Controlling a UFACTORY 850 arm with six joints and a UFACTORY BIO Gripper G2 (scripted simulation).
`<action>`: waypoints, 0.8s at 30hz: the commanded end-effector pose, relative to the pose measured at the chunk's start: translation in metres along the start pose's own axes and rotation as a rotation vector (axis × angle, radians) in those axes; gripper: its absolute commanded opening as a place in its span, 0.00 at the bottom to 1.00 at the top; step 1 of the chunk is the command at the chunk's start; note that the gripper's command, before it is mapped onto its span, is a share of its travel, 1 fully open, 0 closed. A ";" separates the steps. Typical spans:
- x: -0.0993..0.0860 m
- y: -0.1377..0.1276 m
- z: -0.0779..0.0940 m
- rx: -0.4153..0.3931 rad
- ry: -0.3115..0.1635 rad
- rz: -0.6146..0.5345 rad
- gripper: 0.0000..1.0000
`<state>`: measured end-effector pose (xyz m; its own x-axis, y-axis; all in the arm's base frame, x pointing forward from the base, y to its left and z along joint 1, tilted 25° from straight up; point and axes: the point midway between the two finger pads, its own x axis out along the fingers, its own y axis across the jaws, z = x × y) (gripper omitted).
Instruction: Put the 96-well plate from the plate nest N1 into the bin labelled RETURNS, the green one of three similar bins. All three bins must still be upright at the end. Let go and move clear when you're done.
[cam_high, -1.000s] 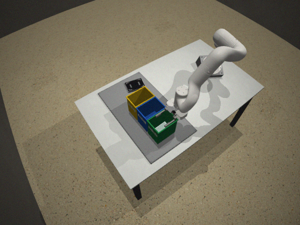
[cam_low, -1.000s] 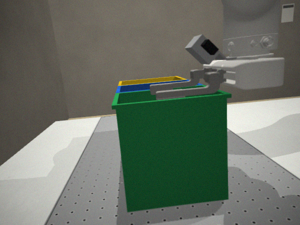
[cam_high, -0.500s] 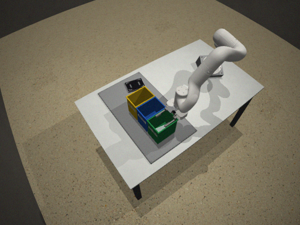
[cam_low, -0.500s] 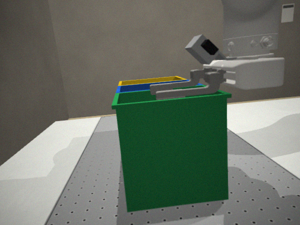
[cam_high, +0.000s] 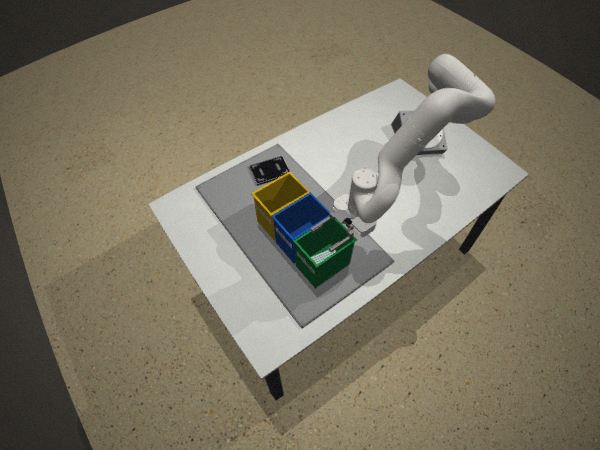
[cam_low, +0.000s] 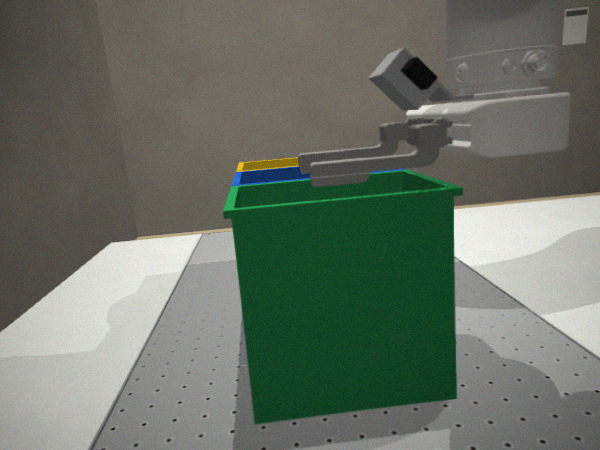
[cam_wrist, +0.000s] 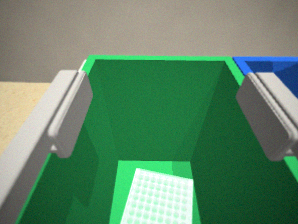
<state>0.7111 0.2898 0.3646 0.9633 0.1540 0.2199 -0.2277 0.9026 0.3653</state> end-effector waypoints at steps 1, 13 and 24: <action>0.001 0.000 0.009 0.000 -0.002 0.000 0.18; 0.001 0.000 0.018 0.000 -0.002 0.000 0.18; -0.009 -0.017 0.023 0.000 -0.002 -0.016 0.18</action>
<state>0.7072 0.2786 0.3793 0.9653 0.1463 0.2163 -0.2193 0.9040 0.3671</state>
